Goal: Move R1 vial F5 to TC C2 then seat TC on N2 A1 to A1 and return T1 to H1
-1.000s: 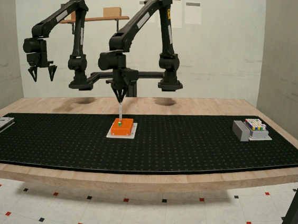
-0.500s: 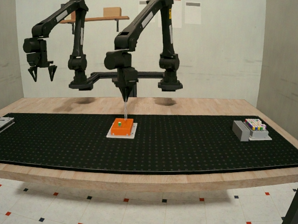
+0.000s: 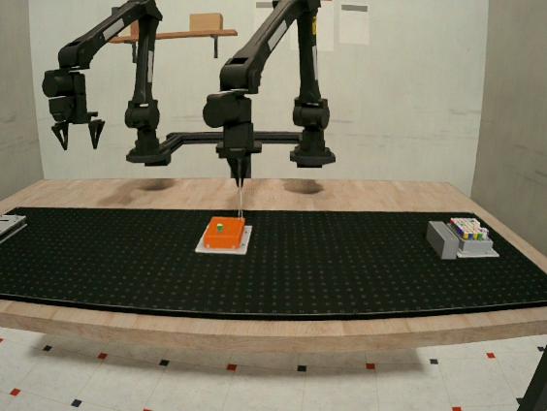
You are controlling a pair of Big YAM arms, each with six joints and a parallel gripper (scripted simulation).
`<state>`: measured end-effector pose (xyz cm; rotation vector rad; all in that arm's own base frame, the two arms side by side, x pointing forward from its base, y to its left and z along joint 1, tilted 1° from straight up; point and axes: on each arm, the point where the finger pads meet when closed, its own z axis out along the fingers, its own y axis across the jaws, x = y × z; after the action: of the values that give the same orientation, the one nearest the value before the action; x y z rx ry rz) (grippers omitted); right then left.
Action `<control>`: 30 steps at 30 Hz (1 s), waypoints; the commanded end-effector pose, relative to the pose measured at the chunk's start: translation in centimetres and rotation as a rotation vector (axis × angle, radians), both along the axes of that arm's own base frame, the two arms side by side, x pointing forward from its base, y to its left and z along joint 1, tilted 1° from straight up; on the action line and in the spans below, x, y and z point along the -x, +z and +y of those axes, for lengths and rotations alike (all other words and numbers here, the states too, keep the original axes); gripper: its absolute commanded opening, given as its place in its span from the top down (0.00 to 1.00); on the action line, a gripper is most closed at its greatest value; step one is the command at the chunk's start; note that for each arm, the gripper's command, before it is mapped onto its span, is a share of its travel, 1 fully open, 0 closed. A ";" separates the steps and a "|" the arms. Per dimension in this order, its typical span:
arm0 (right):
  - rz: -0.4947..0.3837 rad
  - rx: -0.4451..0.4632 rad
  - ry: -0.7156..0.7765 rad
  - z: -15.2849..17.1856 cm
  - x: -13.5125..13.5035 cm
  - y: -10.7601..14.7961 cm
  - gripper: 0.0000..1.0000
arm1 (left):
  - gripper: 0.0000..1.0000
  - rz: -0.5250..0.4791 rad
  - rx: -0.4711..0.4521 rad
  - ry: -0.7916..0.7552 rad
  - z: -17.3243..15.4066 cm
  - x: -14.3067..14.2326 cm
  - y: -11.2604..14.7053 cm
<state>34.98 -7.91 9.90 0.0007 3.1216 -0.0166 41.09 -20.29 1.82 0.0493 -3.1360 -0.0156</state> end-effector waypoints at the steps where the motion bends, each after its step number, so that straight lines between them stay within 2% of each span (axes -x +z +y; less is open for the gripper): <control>1: 0.014 -0.004 0.008 0.0 -0.1 0.0 0.00 | 0.93 -0.027 0.017 -0.059 0.7 -0.5 1.7; 16: 0.014 -0.004 0.008 0.0 -0.1 0.0 0.00 | 0.93 -0.044 0.013 -0.059 2.8 -0.9 1.8; 17: 0.014 -0.004 0.008 0.0 -0.1 0.0 0.00 | 0.93 -0.066 0.021 -0.059 2.6 -1.9 2.6; 20: 0.014 -0.004 0.008 0.0 -0.1 0.0 0.00 | 0.93 -0.041 0.010 -0.059 3.5 -0.8 1.8; 30: 0.014 -0.004 0.008 0.0 -0.1 0.0 0.00 | 0.93 -0.049 0.008 -0.059 5.1 -1.1 2.0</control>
<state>34.98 -7.91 9.90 0.0007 3.1216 -0.0166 41.09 -15.76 1.98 -0.0350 -3.1328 -0.0273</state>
